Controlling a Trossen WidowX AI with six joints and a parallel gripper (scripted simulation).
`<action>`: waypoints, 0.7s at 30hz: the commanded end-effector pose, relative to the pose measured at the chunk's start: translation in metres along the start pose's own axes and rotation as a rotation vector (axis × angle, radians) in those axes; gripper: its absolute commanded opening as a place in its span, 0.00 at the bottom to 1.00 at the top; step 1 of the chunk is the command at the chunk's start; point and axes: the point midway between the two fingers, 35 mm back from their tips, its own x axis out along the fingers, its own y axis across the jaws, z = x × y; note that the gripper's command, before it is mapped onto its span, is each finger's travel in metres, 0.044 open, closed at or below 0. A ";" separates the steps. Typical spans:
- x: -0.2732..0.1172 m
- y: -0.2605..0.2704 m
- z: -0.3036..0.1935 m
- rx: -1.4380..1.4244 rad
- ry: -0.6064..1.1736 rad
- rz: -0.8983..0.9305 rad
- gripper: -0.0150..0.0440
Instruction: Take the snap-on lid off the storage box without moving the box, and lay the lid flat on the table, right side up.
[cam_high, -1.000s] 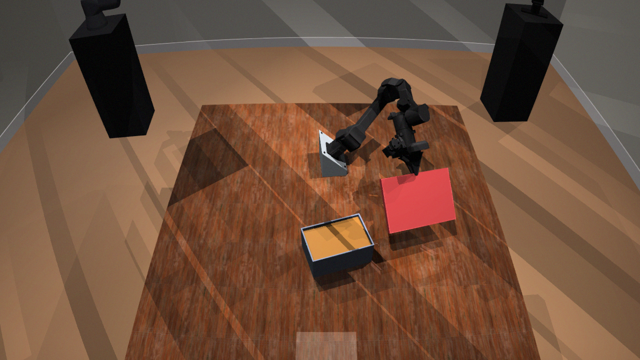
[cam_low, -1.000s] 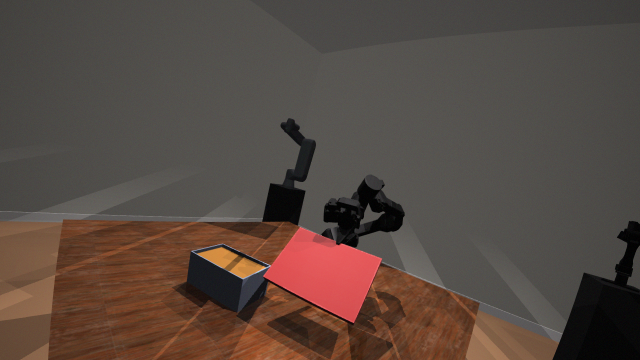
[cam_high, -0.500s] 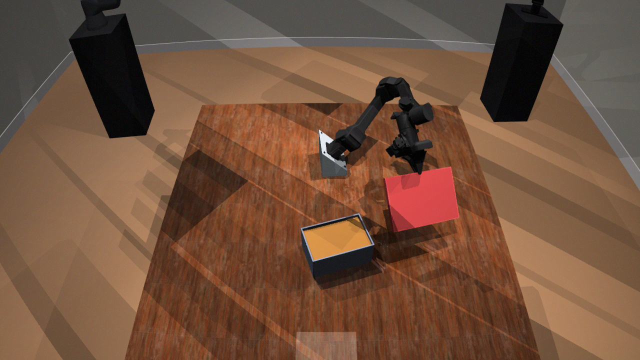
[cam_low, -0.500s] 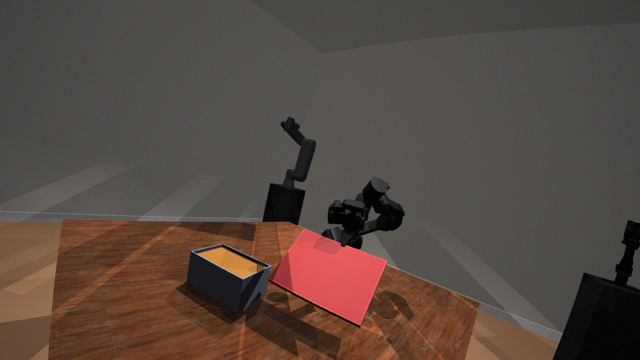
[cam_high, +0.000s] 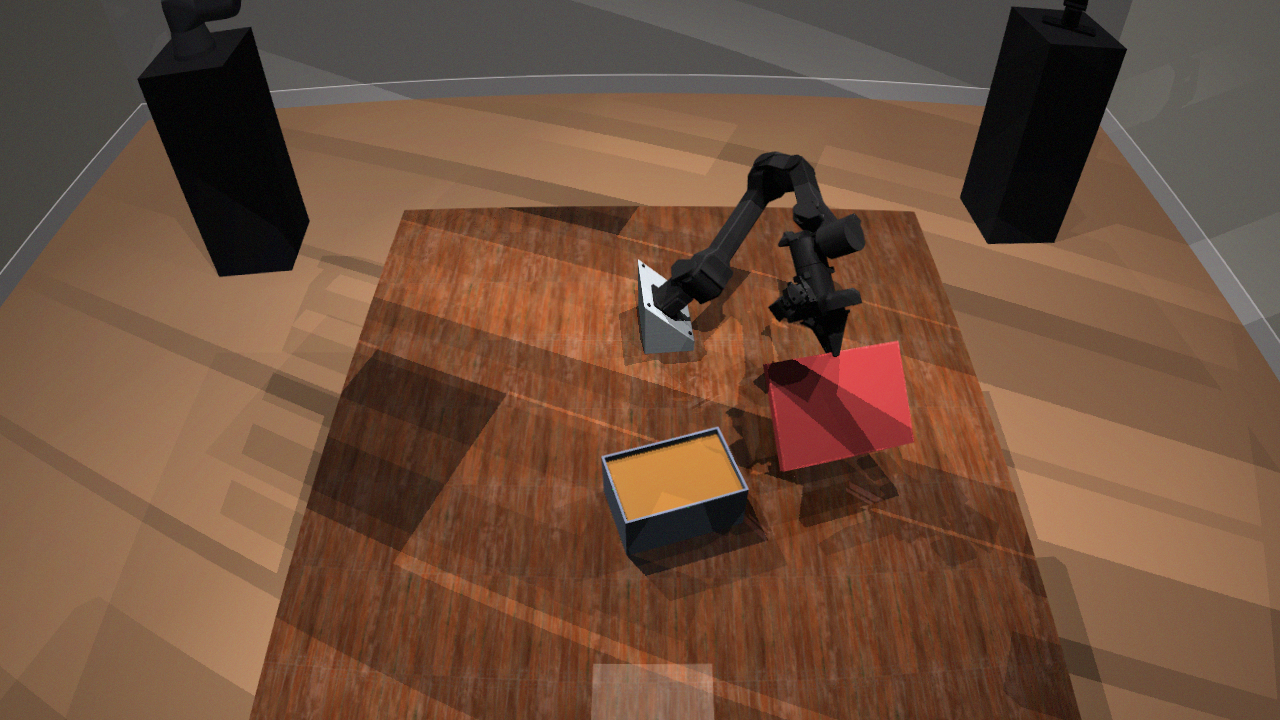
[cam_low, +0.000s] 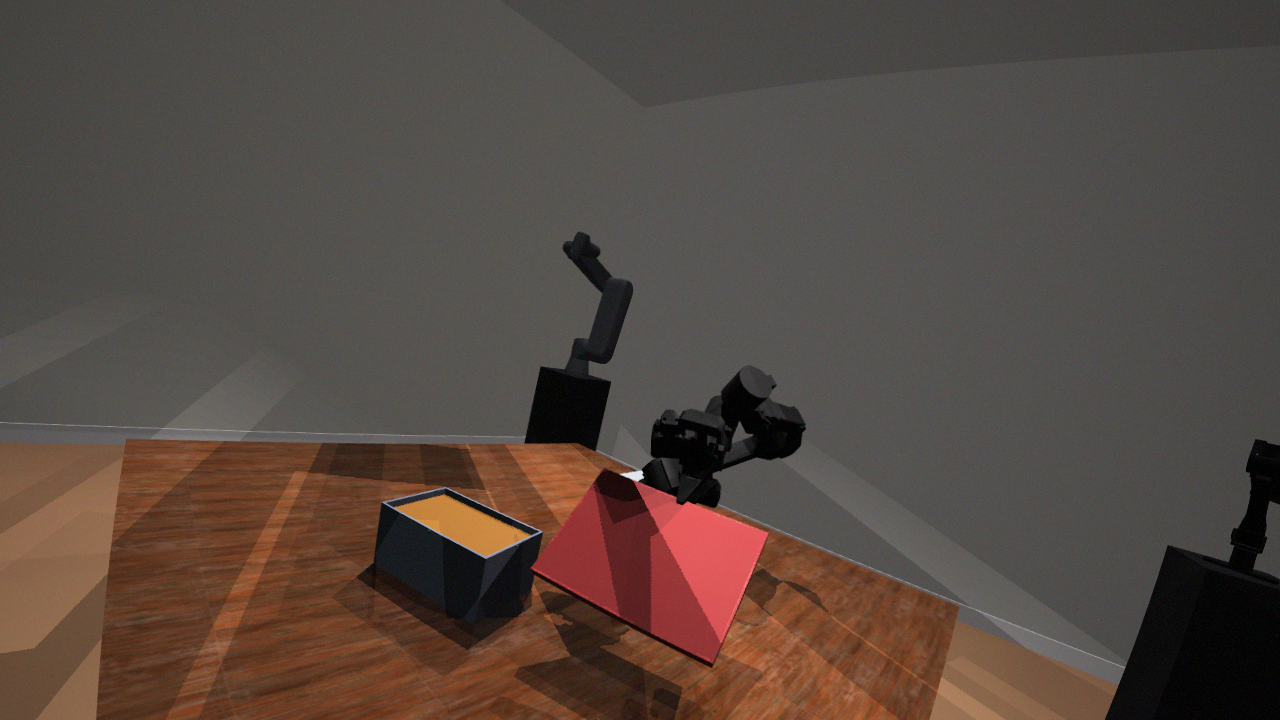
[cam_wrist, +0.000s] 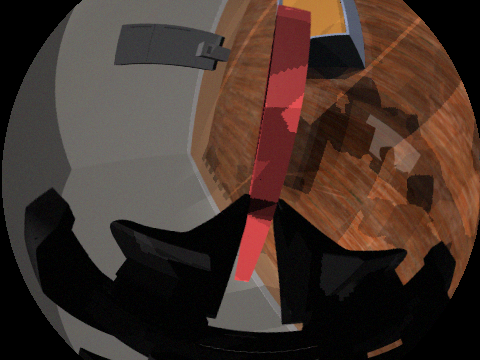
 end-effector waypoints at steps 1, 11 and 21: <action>0.000 -0.001 -0.001 -0.002 -0.003 0.012 0.25; 0.005 -0.007 -0.001 -0.002 -0.002 0.013 0.25; 0.010 -0.013 -0.001 -0.002 -0.002 0.013 0.25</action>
